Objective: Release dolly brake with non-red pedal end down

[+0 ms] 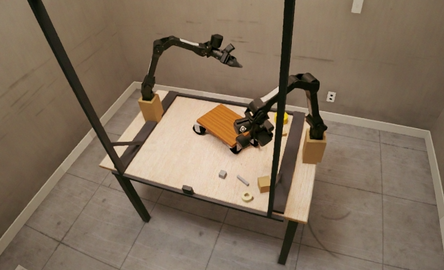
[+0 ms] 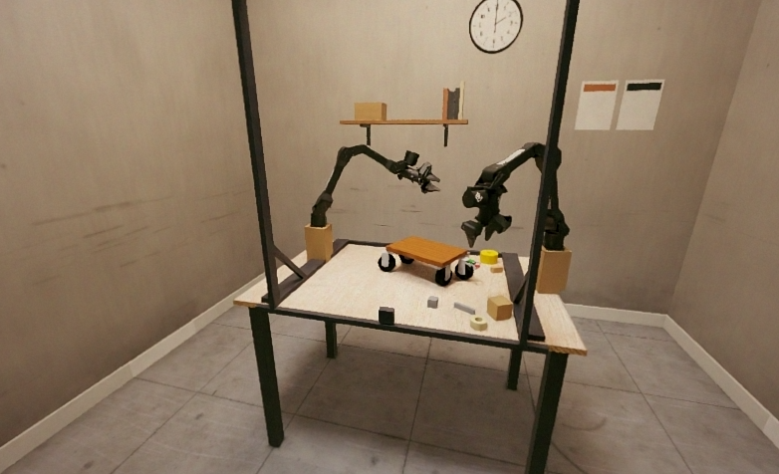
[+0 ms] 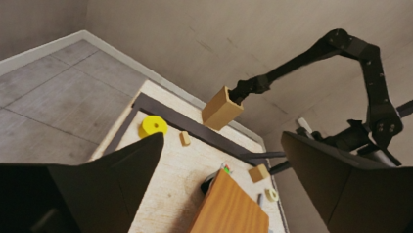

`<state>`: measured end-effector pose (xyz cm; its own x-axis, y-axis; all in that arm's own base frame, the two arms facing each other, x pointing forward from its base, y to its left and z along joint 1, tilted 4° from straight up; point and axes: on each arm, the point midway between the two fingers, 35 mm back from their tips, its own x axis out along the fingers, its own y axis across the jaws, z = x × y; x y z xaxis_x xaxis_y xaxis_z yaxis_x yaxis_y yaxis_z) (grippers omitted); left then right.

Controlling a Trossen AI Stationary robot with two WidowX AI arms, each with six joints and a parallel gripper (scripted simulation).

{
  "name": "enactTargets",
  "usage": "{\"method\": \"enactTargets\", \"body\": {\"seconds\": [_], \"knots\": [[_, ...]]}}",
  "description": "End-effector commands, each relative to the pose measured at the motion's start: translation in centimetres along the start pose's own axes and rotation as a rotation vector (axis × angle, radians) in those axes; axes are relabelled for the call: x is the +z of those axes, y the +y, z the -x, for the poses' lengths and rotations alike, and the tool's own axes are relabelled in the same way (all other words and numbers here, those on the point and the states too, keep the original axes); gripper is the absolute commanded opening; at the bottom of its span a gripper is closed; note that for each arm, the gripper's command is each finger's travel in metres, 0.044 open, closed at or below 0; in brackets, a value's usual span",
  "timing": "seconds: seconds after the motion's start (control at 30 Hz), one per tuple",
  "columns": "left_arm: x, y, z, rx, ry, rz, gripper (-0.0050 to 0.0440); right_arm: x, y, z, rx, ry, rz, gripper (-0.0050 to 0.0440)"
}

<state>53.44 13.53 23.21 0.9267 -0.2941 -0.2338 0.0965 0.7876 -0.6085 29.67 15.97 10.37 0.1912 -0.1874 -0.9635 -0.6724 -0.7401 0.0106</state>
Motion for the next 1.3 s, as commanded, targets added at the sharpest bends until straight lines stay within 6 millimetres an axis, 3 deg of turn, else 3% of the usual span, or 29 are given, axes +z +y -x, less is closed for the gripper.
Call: {"method": "enactTargets", "body": {"seconds": [0.0, 0.53, 0.67, 0.8, 1.03, 1.1, 1.2, 1.27], "knots": [[1.1, -1.0, 0.5, -0.011, -0.021, -0.02, 0.044, -0.2, -0.2, 0.6, -0.021, 0.005, -0.006, 0.044], [1.1, -1.0, 0.5, -0.011, -0.021, -0.02, 0.044, -0.2, -0.2, 0.6, -0.021, 0.005, -0.006, 0.044], [-0.4, -1.2, 0.3, 0.008, -0.014, -0.038, 0.044, -0.7, 0.4, -0.2, -0.008, -0.012, -0.134, 0.0344], [-4.8, -1.0, 0.0, 0.062, 0.018, -0.075, 0.044, -2.3, 1.4, -2.0, 0.011, -0.041, -0.45, 0.0248], [-10.2, -0.8, 0.4, 0.127, 0.062, -0.128, 0.044, -4.0, 2.9, -4.0, 0.047, -0.072, -0.896, 0.008], [-10.2, -0.8, 0.4, 0.127, 0.062, -0.128, 0.044, -4.0, 2.9, -4.0, 0.047, -0.072, -0.896, 0.008], [-13.5, -0.7, 1.0, 0.166, 0.092, -0.163, 0.044, -5.0, 3.8, -5.2, 0.07, -0.087, -1.156, 0.0008], [-15.0, -0.7, 1.4, 0.184, 0.108, -0.181, 0.044, -5.4, 4.3, -5.7, 0.083, -0.092, -1.279, 0.0]]}}
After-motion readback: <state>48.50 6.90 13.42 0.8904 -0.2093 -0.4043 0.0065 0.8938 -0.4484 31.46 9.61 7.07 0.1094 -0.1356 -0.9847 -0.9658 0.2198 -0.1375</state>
